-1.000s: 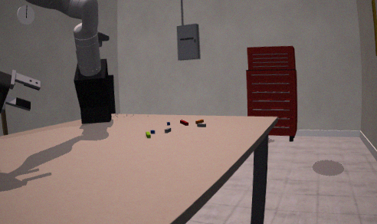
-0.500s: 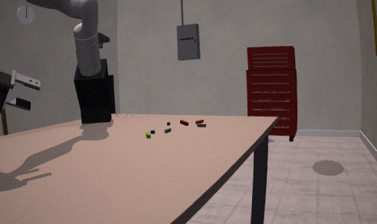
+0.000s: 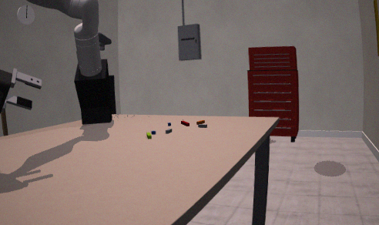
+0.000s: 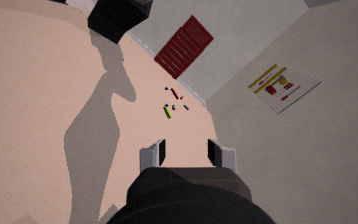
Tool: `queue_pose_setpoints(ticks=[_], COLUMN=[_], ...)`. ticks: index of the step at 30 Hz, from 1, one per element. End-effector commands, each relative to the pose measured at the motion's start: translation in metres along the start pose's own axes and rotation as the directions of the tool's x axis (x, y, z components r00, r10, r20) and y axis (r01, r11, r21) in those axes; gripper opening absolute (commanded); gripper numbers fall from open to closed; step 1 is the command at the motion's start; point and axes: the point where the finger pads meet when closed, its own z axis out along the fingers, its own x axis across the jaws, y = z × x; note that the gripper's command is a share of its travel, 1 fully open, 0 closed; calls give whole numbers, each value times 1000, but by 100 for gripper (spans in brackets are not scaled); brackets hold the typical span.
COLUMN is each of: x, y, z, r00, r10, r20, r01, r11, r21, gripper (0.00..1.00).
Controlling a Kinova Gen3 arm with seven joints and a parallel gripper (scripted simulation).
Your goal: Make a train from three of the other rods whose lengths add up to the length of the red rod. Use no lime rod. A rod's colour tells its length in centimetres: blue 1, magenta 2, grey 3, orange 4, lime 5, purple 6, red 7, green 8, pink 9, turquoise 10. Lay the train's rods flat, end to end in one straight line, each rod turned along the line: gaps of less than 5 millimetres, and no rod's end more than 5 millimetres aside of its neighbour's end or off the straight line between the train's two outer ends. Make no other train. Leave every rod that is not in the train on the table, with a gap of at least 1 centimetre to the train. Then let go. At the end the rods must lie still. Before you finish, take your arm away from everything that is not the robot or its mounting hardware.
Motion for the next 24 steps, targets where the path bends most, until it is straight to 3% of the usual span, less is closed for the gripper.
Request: queue_pose_setpoints(ticks=[1, 10, 19, 21, 24], x=[7, 32, 94, 94, 123], y=[0, 4, 9, 9, 10], z=[-2, -4, -6, -6, -7], r00=[1000, 1000, 996, 996, 993], r10=[-1, 12, 44, 44, 58], r20=[-1, -22, -79, -79, -106], r01=[1, -13, -51, -51, -71], r11=[1000, 999, 994, 994, 991], r21=[-8, -37, -94, -94, -114], gripper=[100, 100, 100, 100, 100])
